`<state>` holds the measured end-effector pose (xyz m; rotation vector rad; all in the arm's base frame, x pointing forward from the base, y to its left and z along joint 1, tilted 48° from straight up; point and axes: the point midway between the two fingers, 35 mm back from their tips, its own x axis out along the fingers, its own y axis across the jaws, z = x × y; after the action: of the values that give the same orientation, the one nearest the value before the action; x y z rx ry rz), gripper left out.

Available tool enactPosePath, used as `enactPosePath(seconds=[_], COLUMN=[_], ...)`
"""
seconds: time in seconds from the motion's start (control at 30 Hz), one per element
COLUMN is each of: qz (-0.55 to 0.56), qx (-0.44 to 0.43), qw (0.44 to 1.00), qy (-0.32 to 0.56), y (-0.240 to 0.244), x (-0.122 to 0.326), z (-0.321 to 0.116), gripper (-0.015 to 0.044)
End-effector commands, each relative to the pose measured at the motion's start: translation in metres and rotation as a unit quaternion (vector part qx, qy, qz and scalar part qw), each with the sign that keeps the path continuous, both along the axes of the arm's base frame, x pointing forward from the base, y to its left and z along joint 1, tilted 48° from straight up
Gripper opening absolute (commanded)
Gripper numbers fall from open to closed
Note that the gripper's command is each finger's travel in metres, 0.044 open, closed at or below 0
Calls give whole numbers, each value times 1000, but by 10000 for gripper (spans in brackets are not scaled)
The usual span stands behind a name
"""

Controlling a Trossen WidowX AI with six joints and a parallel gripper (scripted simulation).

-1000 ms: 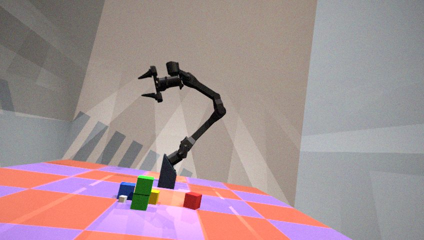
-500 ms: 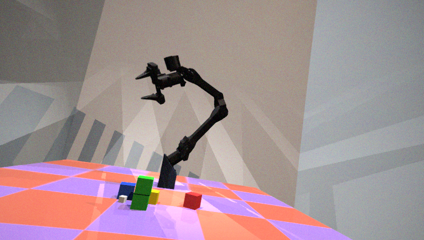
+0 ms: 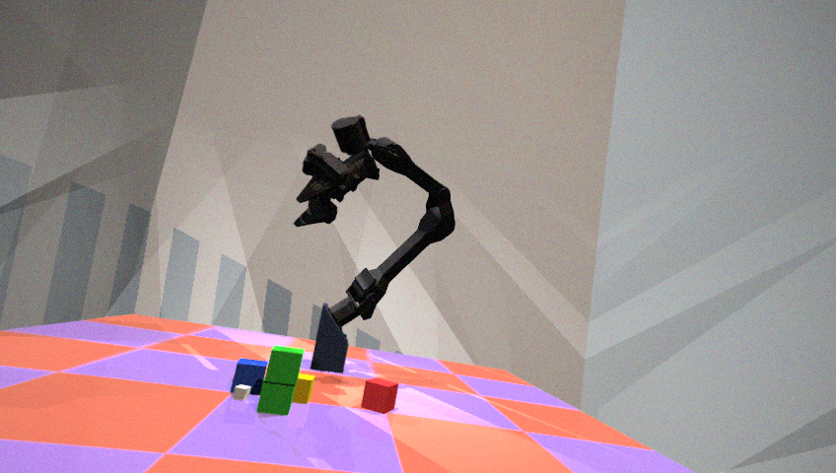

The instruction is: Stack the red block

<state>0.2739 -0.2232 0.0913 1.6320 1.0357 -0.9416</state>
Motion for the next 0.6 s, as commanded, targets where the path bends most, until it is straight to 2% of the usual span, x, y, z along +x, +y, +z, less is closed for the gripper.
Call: enactPosePath(seconds=[0.0,0.3,0.57], qz=[102,292,449], qx=[24,68,118], qw=[994,952,879], qy=[-19,-62,-104], y=[44,134,217], x=[22,51,49], z=[0,5,8], gripper=[440,440,440])
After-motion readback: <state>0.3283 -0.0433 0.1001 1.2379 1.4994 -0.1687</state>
